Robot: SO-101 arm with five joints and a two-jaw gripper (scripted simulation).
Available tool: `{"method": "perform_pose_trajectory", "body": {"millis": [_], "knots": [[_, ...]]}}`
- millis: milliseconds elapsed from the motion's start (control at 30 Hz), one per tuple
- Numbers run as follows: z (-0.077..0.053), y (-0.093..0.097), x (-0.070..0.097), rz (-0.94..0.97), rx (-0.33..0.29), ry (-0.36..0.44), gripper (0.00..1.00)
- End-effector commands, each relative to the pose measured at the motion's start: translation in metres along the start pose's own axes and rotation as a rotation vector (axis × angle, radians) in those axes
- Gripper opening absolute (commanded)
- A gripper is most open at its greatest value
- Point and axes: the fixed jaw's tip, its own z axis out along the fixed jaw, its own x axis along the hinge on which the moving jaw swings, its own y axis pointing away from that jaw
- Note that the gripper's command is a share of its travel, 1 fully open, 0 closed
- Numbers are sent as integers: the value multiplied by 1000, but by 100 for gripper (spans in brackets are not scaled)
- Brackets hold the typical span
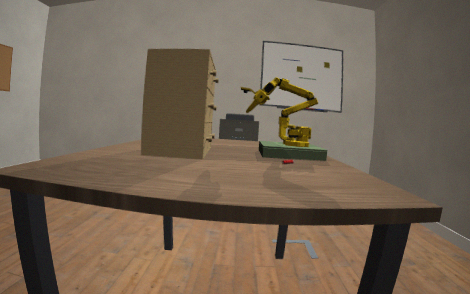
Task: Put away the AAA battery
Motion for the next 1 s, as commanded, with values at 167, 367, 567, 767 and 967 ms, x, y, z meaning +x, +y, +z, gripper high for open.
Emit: {"method": "perform_pose_trajectory", "body": {"millis": [167,367,567,767,967], "knots": [[1,-1,3,14,4,14,21],[1,-1,3,14,4,14,21],[1,-1,3,14,4,14,21],[7,6,-3,37,-22,-15,21],[19,22,-14,86,-81,-68,21]]}}
